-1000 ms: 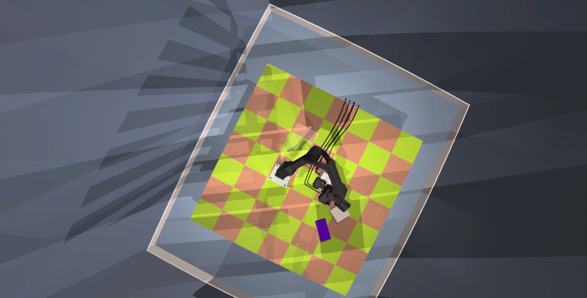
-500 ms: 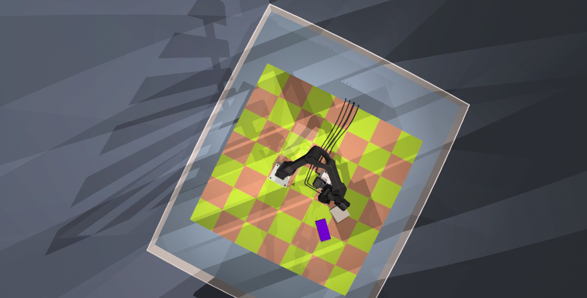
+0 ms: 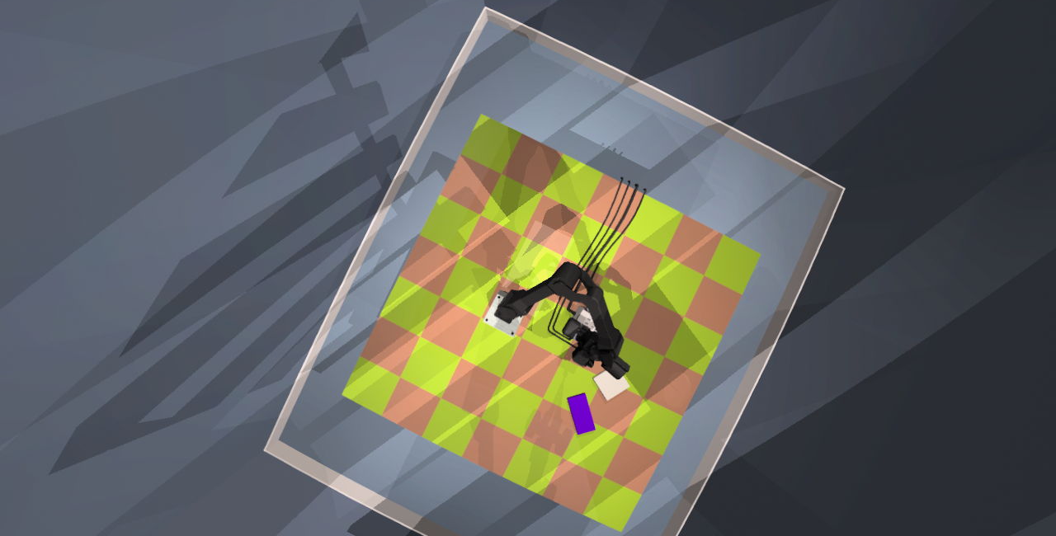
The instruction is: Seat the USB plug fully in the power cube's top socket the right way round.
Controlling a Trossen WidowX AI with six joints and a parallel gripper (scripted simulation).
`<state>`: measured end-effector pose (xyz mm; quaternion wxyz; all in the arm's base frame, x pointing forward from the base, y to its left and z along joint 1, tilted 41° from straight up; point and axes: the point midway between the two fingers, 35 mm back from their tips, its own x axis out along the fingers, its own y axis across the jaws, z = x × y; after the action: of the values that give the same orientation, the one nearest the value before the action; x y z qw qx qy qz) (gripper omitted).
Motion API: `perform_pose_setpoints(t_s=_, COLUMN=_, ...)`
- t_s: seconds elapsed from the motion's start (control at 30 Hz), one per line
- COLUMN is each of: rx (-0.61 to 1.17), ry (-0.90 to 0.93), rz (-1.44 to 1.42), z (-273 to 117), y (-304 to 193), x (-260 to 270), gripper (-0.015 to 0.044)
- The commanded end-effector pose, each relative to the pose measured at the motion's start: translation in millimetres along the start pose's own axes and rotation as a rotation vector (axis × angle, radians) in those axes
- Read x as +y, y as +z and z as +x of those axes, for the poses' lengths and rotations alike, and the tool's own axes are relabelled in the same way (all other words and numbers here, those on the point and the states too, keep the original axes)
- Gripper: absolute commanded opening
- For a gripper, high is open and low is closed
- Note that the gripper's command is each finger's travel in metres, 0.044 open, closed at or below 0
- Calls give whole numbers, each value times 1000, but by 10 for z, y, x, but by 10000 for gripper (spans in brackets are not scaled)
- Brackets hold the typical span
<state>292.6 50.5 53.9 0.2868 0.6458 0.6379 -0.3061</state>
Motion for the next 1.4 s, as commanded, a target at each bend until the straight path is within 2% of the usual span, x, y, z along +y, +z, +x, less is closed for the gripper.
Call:
perform_pose_setpoints(t_s=0.0, rx=0, ry=0, rz=-1, z=-3, y=-1, x=2, gripper=0)
perform_pose_setpoints(t_s=1.37, rx=-1, ry=0, rz=0, z=-183, y=2, x=1, gripper=0)
